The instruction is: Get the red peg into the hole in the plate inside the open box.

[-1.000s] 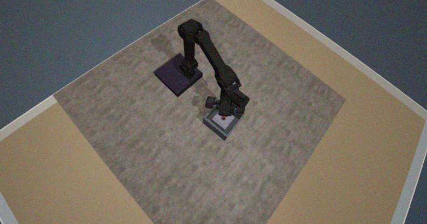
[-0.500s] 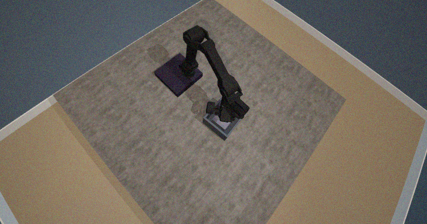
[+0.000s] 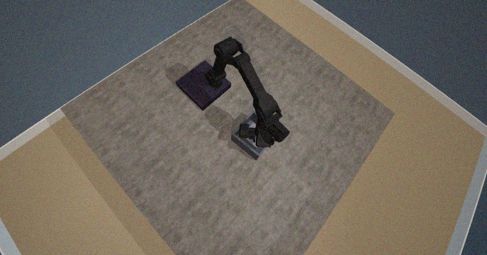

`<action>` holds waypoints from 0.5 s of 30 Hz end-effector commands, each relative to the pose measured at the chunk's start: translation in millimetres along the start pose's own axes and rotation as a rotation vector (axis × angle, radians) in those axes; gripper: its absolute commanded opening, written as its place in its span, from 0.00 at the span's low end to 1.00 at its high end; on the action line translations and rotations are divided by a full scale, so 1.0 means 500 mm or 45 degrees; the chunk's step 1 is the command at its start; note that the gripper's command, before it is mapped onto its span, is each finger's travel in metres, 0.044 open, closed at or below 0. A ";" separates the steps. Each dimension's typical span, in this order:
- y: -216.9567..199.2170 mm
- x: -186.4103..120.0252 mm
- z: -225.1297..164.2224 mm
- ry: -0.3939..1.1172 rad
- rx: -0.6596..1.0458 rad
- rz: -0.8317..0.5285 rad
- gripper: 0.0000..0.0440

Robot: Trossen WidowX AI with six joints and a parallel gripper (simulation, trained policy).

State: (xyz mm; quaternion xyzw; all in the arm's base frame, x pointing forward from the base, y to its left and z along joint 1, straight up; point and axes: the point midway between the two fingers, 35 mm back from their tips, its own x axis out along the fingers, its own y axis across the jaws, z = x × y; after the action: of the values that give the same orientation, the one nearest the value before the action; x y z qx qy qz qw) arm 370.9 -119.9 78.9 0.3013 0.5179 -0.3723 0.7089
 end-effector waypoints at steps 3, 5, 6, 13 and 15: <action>0.009 0.006 0.019 0.014 -0.018 0.003 0.35; 0.011 0.008 0.027 0.019 -0.024 0.002 0.34; 0.012 0.009 0.030 0.022 -0.026 0.002 0.34; 0.013 0.011 0.060 0.030 -0.040 0.001 0.31; 0.012 0.010 0.070 0.028 -0.042 0.000 0.30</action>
State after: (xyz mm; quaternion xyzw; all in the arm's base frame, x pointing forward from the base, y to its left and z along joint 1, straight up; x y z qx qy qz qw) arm 385.6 -133.4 80.3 0.2912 0.5478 -0.3535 0.7001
